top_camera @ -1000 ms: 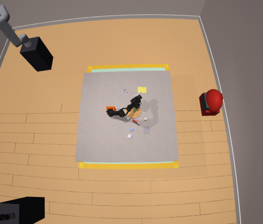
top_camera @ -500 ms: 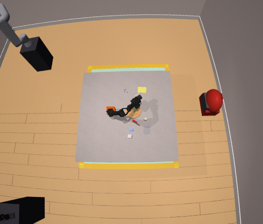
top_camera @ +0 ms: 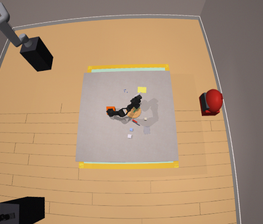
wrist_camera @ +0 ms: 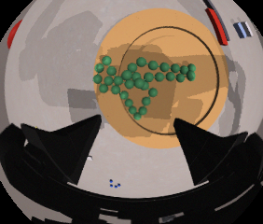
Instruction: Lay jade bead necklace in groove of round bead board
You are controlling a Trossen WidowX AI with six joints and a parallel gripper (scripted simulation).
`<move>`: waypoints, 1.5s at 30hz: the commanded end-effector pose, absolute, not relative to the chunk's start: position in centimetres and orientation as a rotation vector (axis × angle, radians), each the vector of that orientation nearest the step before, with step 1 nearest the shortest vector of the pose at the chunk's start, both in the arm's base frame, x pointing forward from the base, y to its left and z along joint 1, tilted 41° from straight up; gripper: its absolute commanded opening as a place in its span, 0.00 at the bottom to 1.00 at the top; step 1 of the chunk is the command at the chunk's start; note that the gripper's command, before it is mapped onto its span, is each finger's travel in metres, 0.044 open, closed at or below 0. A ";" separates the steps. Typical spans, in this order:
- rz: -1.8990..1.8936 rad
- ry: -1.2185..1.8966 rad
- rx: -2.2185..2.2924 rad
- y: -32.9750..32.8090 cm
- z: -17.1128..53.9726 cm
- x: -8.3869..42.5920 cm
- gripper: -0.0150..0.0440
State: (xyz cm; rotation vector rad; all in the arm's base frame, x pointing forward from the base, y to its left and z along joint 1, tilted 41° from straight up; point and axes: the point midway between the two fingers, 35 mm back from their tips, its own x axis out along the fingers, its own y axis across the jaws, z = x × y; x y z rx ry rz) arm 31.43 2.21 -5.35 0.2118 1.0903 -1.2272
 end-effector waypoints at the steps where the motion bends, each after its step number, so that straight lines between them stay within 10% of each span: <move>1: -1.227 1.088 0.220 2.3 -5.3 31.5 1.00; 10: -1.227 1.088 0.220 2.3 -5.3 31.5 1.00; 22: -1.435 0.838 0.519 2.6 -1.4 32.3 0.47; 45: -1.434 0.836 0.523 0.8 -3.5 32.3 0.46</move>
